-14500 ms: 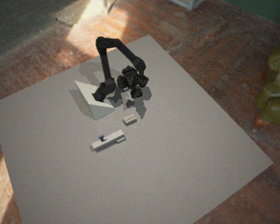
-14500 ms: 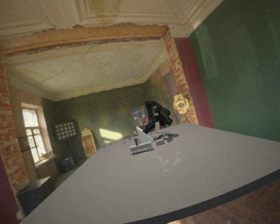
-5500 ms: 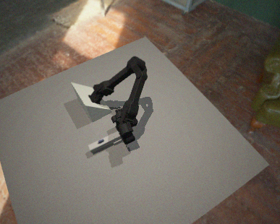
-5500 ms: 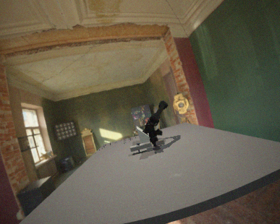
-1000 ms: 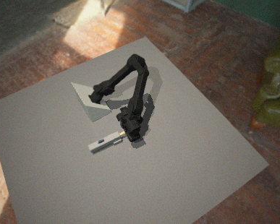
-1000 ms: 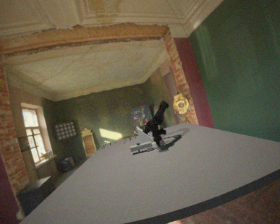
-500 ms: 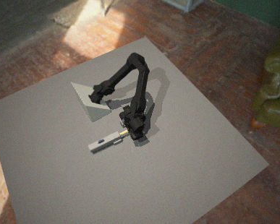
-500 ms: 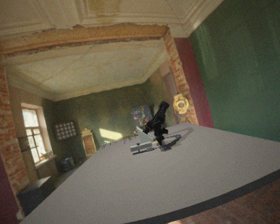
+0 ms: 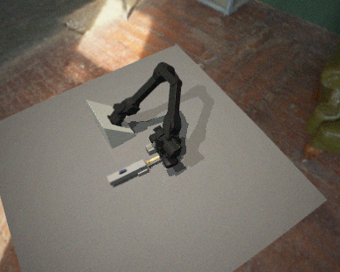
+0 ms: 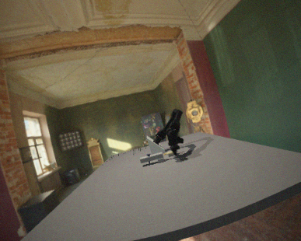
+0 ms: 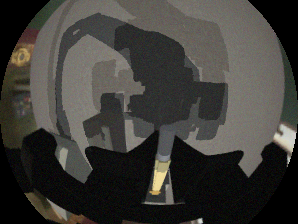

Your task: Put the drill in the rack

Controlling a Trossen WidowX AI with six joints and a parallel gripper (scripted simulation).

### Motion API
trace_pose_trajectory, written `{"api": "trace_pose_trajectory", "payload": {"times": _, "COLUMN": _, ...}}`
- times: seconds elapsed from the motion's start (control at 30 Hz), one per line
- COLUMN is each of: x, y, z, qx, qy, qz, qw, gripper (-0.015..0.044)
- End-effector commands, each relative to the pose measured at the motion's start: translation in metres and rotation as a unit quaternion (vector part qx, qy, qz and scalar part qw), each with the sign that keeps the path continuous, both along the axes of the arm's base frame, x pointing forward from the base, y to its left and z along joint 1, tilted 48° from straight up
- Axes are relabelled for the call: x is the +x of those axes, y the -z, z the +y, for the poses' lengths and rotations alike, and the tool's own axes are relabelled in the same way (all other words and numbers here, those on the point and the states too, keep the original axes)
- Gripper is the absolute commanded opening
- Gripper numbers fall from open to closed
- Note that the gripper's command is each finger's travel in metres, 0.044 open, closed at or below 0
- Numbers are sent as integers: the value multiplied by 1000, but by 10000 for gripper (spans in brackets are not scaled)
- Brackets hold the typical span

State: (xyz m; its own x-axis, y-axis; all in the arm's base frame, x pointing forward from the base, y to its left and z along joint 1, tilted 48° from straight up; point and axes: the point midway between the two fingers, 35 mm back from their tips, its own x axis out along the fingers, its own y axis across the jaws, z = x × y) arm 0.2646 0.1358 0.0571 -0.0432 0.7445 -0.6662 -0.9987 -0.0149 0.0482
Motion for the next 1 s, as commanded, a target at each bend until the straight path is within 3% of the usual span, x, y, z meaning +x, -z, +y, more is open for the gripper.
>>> {"api": "trace_pose_trajectory", "payload": {"times": 0.0, "x": 2, "y": -9, "z": 6, "qx": 2, "qy": 1, "qz": -4, "qw": 1000, "gripper": 0}}
{"api": "trace_pose_trajectory", "payload": {"times": 0.97, "x": 0, "y": -22, "z": 5, "qx": 2, "qy": 1, "qz": -4, "qw": 1000, "gripper": 0}}
